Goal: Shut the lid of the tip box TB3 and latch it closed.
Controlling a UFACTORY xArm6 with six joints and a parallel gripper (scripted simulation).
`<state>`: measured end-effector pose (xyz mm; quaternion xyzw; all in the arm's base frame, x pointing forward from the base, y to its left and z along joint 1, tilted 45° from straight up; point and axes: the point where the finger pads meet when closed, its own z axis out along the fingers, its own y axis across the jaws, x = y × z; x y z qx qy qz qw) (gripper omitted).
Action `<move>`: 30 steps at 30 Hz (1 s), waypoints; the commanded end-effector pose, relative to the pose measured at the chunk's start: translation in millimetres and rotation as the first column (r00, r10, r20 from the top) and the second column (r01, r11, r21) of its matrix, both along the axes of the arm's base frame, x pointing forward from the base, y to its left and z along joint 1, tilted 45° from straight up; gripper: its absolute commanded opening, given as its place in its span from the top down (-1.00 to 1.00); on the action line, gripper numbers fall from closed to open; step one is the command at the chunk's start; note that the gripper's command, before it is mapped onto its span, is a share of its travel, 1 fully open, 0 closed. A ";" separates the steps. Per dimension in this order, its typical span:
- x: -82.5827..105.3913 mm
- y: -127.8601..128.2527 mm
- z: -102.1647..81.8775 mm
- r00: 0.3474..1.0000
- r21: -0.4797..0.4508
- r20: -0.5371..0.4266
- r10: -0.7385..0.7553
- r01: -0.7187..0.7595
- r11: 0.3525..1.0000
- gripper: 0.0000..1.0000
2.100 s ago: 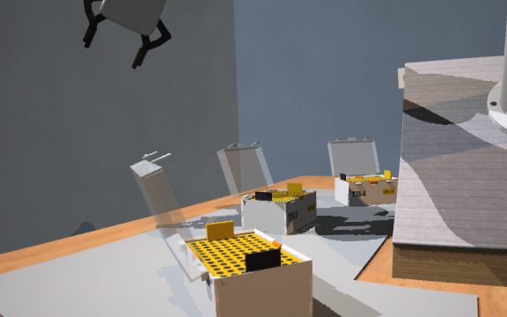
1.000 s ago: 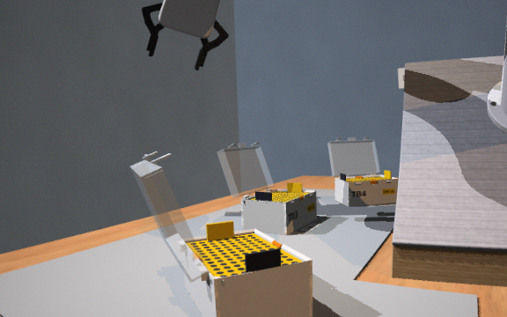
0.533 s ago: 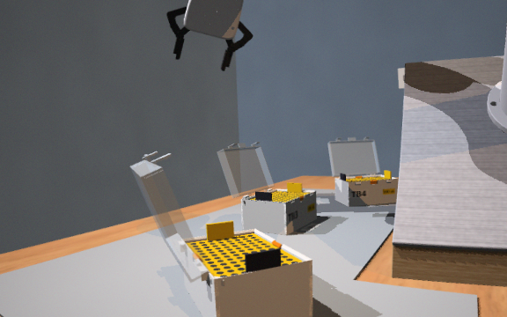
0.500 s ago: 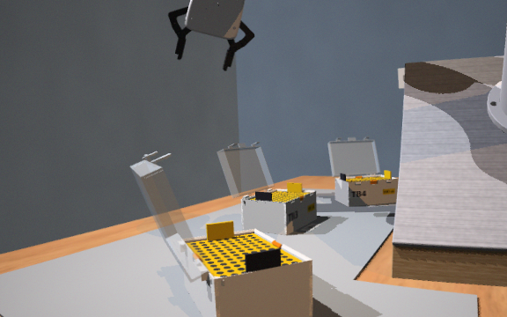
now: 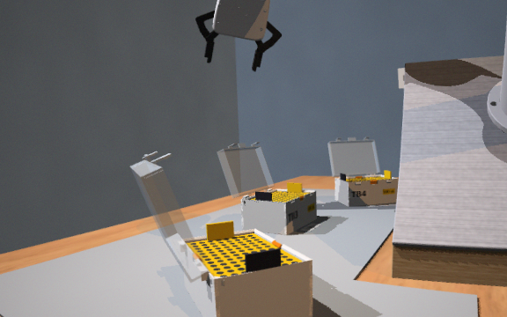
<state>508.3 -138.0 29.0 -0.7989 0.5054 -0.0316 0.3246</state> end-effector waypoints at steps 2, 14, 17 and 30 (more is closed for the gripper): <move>-24.0 -15.4 -15.1 1.000 -0.017 -0.022 -0.017 0.017 1.000 -1.00; -63.5 -33.0 -37.1 0.994 -0.062 -0.091 -0.058 0.053 0.997 -1.00; -73.5 -37.3 -42.5 0.994 -0.062 -0.091 -0.058 0.053 0.997 -1.00; -112.9 -49.6 -60.4 0.983 -0.105 -0.156 -0.096 0.080 0.991 -1.00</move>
